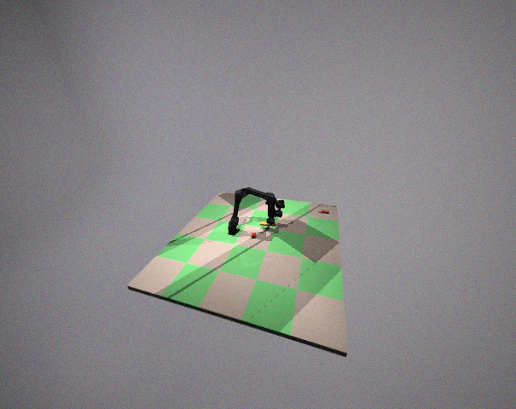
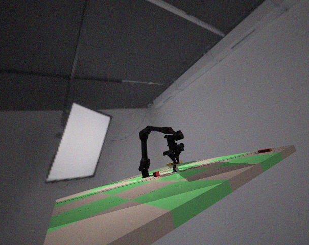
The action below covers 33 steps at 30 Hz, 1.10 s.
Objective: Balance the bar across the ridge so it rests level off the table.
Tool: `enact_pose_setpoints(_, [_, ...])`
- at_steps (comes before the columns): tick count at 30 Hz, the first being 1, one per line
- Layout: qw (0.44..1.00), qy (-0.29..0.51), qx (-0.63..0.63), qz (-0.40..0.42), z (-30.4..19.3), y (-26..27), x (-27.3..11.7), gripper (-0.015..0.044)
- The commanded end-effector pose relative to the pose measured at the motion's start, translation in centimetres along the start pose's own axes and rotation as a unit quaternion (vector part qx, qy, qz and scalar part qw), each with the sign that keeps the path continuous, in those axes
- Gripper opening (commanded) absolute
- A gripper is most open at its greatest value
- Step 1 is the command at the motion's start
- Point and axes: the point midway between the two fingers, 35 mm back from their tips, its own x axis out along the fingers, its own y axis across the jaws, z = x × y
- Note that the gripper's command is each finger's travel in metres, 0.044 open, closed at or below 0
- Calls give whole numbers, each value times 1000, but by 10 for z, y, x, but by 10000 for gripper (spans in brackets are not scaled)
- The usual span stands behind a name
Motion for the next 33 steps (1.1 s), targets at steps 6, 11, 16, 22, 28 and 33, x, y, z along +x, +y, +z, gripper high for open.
enact_pose_setpoints(6, [1000, -1, 3, -1, 0, 0, 1, 0])
enact_pose_setpoints(11, [1000, -1, 3, -1, 0, 0, 2, 0])
enact_pose_setpoints(16, [1000, -1, 3, -1, 0, 0, 2, 0])
enact_pose_setpoints(22, [1000, 0, 3, -1, 0, 0, 3, 0])
enact_pose_setpoints(28, [1000, 0, 3, -1, 0, 0, 3, 0])
enact_pose_setpoints(33, [1000, 0, 3, -1, 0, 0, 4, 0])
